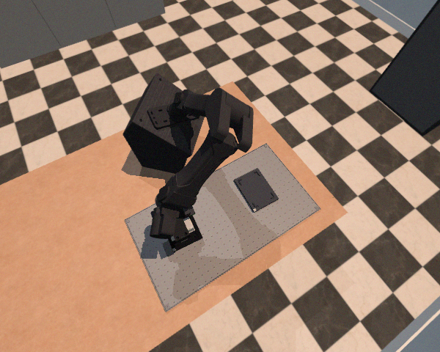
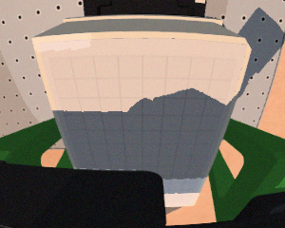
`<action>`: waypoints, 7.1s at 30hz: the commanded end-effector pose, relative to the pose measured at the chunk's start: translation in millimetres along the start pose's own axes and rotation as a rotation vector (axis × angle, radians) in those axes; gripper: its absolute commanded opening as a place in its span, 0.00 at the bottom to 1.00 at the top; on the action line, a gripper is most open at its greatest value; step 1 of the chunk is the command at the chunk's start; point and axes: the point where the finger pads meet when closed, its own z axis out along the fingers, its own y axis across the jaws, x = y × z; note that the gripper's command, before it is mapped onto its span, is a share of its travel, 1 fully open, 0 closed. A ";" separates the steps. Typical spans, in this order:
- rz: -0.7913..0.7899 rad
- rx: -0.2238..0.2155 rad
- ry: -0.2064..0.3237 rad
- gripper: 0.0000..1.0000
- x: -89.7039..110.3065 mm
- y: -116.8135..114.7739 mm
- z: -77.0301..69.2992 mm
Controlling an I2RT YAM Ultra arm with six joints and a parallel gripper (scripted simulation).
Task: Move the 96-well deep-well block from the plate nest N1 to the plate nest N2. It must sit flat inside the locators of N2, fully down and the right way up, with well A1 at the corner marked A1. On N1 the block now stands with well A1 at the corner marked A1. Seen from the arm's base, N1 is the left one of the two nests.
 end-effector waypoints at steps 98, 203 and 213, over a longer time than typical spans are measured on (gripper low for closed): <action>0.009 0.004 -0.017 0.00 -3.8 -3.1 74.3; 0.009 0.004 -0.017 1.00 -4.4 -3.0 81.3; 0.009 0.004 -0.017 1.00 -4.4 -3.0 81.3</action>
